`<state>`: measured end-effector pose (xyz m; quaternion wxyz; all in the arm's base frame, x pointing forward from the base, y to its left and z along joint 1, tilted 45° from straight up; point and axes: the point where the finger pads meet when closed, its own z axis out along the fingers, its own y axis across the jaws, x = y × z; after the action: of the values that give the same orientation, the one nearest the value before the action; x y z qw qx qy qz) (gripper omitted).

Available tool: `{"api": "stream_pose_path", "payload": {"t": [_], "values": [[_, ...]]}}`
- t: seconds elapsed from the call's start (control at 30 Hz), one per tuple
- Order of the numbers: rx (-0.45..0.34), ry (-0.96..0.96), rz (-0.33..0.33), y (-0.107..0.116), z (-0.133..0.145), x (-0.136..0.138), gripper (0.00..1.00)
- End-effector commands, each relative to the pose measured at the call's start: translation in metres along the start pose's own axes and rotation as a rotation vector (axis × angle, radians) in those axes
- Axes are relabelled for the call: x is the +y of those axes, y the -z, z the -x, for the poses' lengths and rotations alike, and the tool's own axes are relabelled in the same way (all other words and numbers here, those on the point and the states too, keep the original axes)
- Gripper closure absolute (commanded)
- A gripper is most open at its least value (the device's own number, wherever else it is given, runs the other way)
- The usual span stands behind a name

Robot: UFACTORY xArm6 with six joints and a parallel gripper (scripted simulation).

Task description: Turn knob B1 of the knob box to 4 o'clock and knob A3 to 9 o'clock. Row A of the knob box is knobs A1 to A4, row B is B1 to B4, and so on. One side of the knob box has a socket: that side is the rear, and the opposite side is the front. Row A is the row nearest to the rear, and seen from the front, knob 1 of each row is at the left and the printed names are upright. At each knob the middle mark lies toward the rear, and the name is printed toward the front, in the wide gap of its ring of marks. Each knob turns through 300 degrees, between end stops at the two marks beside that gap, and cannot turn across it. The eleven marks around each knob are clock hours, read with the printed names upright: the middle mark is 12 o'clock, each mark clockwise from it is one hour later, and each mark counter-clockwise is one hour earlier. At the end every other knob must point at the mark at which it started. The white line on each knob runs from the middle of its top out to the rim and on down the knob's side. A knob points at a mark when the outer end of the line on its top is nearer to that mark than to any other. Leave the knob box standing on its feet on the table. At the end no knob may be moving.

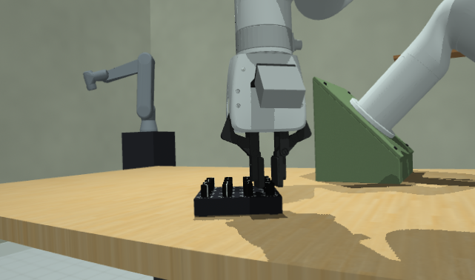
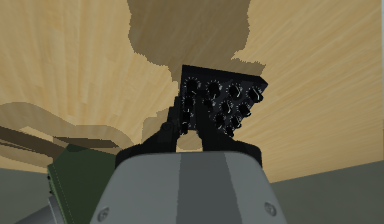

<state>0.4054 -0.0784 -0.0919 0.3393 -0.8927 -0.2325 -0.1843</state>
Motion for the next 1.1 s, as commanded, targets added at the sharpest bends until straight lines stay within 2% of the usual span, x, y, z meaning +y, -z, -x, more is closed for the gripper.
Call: {"api": "stream_pose_path", "payload": {"t": [0.0,0.3,0.8,1.07], "values": [[0.001,0.001,0.003,0.001,-0.001,0.001,0.81],[0.001,0.001,0.003,0.004,-0.001,0.001,0.81],[0.001,0.001,0.003,0.033,-0.001,0.001,0.81],[0.001,0.001,0.003,0.037,-0.001,0.001,0.81]]}}
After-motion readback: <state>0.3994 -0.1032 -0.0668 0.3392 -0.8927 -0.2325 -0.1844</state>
